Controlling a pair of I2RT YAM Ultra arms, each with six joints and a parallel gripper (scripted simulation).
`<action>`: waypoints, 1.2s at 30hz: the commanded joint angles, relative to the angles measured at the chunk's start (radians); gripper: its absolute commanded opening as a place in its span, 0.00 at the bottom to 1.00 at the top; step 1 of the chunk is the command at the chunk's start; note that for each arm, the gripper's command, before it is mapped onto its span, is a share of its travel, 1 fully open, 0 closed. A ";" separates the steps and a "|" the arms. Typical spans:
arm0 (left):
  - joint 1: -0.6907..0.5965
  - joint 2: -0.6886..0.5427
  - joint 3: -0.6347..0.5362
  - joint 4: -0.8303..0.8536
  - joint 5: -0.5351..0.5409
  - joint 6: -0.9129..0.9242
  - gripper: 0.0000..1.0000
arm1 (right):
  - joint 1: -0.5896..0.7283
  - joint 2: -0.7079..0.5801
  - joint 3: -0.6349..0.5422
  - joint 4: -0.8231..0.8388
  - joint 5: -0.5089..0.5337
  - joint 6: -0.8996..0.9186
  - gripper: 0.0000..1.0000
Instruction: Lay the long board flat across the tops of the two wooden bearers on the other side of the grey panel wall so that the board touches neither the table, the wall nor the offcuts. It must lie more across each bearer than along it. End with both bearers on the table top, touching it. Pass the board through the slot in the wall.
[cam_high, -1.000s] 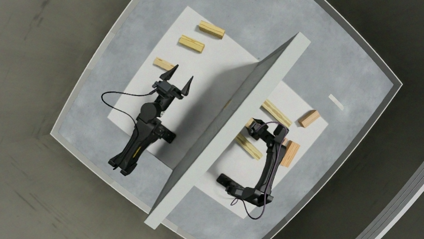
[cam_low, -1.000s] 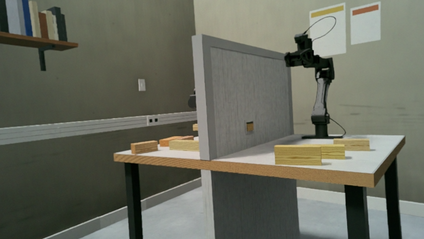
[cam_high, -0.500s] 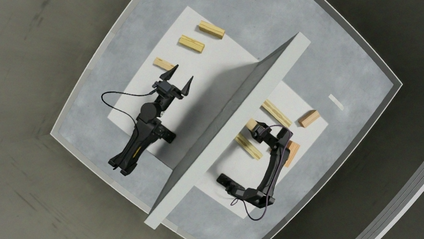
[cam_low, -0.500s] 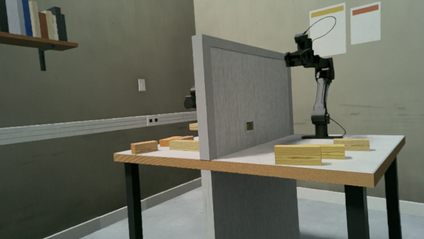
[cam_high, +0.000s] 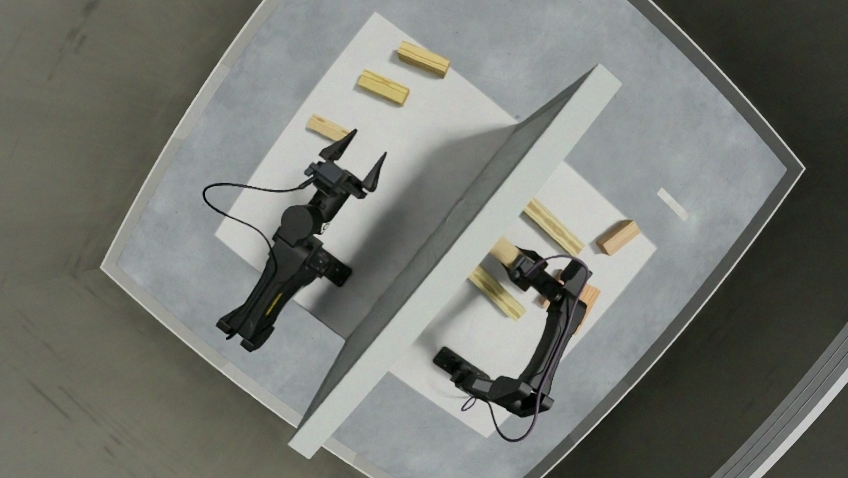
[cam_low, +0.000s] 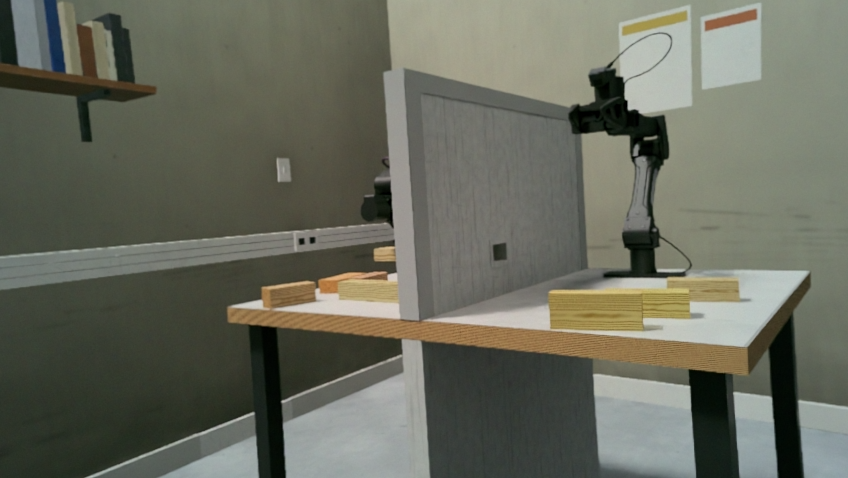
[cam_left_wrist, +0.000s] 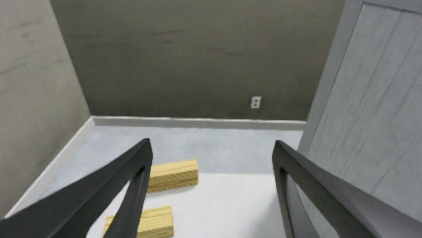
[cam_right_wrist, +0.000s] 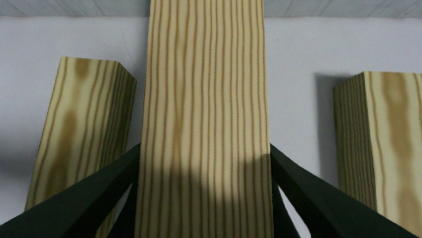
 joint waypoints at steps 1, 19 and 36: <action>-0.014 -0.002 0.042 -0.017 -0.008 0.005 0.74 | -0.024 -0.008 0.045 -0.041 -0.073 -0.043 0.00; -0.014 -0.002 0.042 -0.017 -0.008 0.005 0.74 | -0.084 -0.005 0.079 -0.117 -0.079 -0.129 0.00; -0.014 -0.002 0.042 -0.017 -0.008 0.005 0.74 | -0.086 -0.023 0.080 -0.117 -0.080 -0.139 0.00</action>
